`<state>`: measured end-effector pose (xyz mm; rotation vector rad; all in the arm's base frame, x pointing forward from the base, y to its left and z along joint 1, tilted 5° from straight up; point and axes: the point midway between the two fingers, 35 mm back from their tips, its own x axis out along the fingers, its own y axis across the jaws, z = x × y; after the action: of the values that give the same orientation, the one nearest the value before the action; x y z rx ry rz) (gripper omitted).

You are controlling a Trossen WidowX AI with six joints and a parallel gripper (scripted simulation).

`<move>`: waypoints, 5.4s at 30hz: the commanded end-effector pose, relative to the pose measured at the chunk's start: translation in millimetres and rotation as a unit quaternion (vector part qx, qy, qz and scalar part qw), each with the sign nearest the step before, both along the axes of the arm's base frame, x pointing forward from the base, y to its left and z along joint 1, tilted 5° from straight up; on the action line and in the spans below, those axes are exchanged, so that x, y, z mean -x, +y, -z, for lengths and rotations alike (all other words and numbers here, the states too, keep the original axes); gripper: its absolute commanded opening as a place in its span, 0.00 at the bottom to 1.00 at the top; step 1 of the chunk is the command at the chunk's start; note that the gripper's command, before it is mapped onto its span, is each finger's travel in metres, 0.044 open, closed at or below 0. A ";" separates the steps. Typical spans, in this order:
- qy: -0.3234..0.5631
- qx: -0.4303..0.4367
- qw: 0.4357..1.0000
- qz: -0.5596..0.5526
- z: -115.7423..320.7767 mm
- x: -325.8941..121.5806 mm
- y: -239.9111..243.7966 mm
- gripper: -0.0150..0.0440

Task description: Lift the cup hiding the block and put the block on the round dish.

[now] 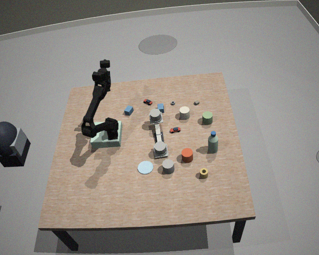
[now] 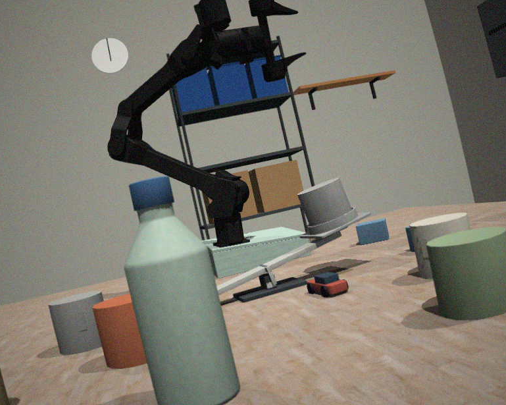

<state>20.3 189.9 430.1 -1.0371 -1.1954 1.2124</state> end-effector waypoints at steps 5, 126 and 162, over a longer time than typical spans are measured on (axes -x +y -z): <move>0.072 0.036 0.994 0.078 22.8 -35.5 0.9 1.00; 0.691 -0.455 -0.279 0.488 269.9 -255.5 -342.7 1.00; 0.584 -0.502 -0.445 0.457 347.0 -284.8 -370.5 1.00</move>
<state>306.3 -181.2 91.0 -2.6304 -2.3543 2.2989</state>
